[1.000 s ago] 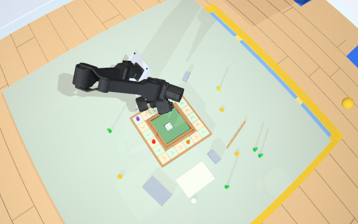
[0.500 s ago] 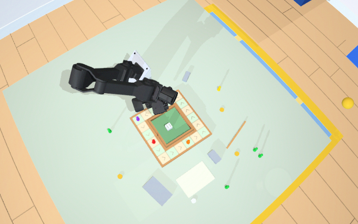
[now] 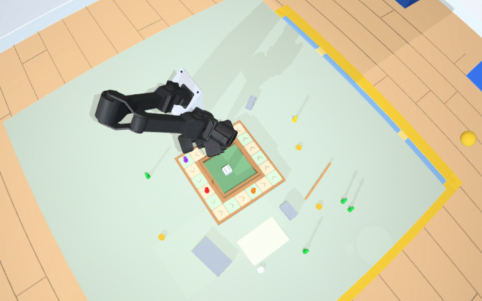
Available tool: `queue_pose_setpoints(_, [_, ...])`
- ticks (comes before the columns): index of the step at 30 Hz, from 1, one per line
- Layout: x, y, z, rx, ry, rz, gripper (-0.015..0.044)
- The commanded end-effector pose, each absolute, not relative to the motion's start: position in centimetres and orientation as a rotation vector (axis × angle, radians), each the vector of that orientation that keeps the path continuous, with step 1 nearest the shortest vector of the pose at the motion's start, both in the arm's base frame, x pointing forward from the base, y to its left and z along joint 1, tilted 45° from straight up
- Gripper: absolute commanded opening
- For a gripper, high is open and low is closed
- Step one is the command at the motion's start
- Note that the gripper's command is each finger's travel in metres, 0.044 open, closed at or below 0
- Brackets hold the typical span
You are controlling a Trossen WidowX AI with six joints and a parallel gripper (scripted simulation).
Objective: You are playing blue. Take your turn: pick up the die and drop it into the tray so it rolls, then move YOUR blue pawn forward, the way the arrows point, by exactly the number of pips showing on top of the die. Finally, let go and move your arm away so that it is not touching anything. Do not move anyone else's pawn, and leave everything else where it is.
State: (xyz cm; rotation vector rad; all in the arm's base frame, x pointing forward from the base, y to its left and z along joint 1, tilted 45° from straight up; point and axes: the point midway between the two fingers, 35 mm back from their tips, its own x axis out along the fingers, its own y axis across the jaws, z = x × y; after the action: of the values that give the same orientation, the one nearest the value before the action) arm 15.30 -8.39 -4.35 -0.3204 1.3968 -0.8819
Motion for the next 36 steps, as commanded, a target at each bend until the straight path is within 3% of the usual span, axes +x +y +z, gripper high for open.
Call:
queue_pose_setpoints(1, [15.0,-8.9,-4.8,-0.33,1.402,-0.883,0.0])
queue_pose_setpoints(5, [15.0,-9.3,-5.2,-0.331,1.402,-0.883,0.0])
queue_pose_setpoints(22, [15.6,-5.4,-1.4,-0.328,1.402,-0.881,0.044])
queue_pose_setpoints(36, [16.7,2.0,3.1,-0.532,1.519,-0.707,0.044])
